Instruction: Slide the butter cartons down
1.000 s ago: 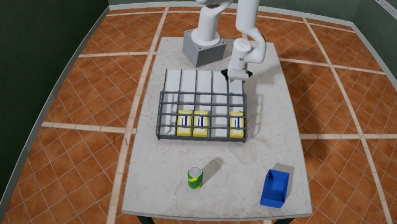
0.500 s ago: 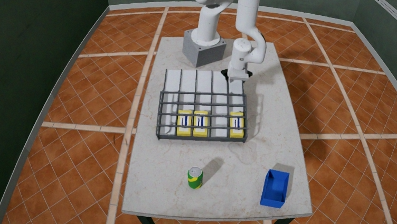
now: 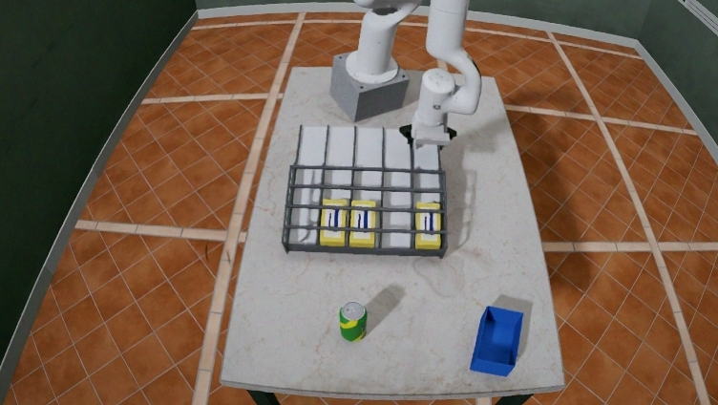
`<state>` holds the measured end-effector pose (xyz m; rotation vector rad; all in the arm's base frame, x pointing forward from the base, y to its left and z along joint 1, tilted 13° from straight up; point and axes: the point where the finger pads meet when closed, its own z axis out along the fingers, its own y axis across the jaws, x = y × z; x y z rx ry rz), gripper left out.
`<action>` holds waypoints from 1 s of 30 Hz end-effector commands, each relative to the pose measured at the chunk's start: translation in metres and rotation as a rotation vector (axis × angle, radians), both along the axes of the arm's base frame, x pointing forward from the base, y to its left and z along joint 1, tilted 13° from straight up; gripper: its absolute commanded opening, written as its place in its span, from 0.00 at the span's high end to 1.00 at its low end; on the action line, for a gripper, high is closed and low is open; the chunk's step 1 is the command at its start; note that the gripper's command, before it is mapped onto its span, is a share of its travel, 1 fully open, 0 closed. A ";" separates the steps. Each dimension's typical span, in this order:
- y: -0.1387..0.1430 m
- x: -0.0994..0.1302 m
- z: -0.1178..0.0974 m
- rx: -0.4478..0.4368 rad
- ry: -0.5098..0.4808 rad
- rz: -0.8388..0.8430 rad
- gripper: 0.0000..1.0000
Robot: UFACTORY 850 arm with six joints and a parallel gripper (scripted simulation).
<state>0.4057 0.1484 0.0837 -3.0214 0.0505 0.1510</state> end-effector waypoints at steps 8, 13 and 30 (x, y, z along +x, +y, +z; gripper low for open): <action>-0.004 0.004 0.026 0.001 -0.003 0.000 0.00; -0.004 0.004 0.026 0.001 -0.003 0.000 0.00; -0.014 -0.017 0.124 -0.011 -0.298 -0.033 0.00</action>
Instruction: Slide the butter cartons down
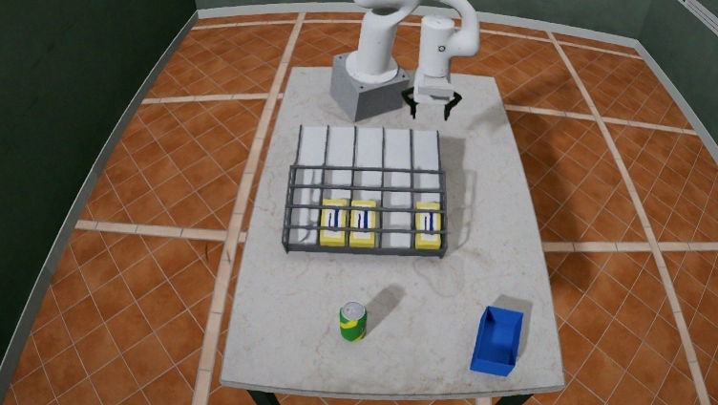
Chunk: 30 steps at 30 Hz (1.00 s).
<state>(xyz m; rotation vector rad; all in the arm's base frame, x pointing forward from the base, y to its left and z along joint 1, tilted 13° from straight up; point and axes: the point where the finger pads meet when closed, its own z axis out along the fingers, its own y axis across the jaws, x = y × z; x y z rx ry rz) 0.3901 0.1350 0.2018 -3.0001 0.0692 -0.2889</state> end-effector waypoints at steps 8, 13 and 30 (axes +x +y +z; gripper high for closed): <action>-0.083 -0.059 0.014 0.000 -0.001 0.000 0.00; -0.121 -0.085 0.020 0.000 -0.001 0.000 0.00; -0.108 -0.078 0.011 -0.031 0.001 -0.011 0.00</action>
